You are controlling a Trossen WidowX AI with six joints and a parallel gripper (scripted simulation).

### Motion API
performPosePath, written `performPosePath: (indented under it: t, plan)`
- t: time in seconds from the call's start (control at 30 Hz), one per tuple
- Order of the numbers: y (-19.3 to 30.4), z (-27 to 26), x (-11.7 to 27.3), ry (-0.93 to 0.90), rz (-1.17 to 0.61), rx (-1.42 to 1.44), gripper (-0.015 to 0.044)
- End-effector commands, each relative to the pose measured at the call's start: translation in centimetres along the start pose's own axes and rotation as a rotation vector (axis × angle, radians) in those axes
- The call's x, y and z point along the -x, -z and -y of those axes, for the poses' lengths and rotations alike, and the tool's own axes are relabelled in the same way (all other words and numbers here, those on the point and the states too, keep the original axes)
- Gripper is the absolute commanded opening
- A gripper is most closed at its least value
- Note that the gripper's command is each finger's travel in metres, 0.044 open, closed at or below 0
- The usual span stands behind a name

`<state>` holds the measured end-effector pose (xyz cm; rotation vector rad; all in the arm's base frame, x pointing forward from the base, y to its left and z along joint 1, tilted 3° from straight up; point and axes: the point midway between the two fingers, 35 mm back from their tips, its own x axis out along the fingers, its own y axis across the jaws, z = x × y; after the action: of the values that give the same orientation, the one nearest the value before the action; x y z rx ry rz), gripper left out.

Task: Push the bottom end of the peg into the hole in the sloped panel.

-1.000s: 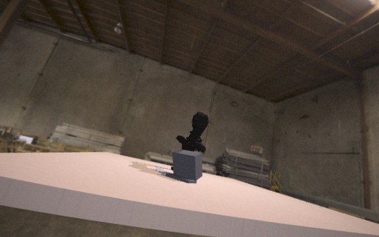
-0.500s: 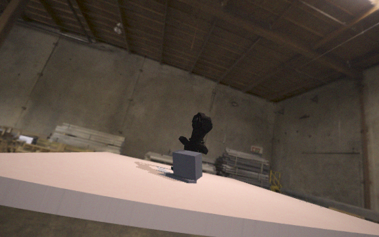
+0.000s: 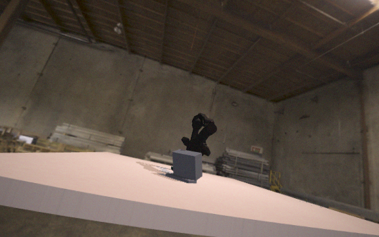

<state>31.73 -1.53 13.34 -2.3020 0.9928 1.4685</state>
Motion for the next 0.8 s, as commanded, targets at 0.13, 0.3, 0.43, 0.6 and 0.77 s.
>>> performPosePath:
  t: [0.13,0.3,0.43,0.6,0.77]
  plan:
    - [-0.2,0.5,0.2,-0.005,-0.051,-0.004,0.0]
    - [-0.4,0.8,0.4,-0.005,-0.082,-0.004,0.0]
    - [-0.6,1.1,0.6,-0.004,-0.106,-0.005,0.0]
    - [-0.8,1.4,0.8,-0.003,-0.136,-0.006,0.0]
    - [-1.0,1.7,1.0,0.0,-0.166,-0.007,0.0]
